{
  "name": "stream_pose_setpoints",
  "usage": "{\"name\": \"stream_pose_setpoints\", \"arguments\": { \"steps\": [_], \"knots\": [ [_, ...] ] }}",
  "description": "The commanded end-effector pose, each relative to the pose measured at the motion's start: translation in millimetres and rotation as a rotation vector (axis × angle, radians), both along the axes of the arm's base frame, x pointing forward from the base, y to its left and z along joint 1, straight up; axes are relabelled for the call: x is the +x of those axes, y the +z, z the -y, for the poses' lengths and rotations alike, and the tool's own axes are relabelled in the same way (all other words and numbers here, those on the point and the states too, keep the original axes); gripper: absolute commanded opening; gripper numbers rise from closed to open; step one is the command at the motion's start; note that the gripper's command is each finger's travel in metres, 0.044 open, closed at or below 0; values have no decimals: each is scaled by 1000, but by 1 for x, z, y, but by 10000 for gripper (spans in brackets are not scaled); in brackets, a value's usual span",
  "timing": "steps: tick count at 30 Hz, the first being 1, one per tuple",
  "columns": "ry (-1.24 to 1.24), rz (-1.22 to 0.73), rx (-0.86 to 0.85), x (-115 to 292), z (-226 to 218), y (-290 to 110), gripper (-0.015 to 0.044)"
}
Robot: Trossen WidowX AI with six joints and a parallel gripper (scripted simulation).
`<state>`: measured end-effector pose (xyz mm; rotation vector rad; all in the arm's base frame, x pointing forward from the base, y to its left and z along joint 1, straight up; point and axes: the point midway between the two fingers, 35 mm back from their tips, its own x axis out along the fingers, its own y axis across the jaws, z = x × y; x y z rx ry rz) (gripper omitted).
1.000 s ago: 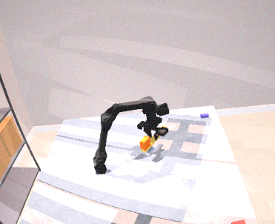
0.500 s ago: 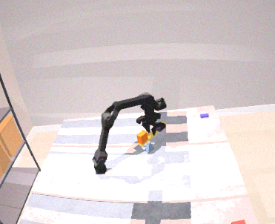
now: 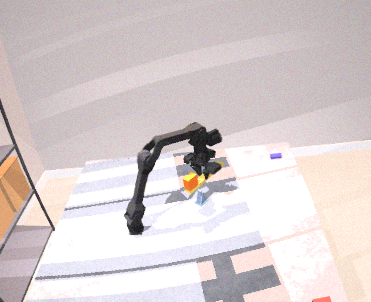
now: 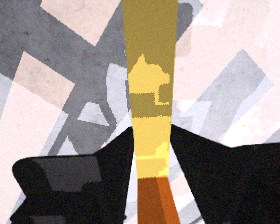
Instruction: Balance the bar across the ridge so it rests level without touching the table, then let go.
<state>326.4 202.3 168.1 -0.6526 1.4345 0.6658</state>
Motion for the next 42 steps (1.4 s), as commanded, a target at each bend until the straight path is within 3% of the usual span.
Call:
{"name": "stream_pose_setpoints", "arguments": {
  "steps": [1, 20, 42],
  "knots": [
    [-3, -1, -5, 0, -2, -7, 0],
    [-3, -1, -5, 0, 0, -38, 0],
    [-3, -1, -5, 1, 0, -42, 0]
  ]
}}
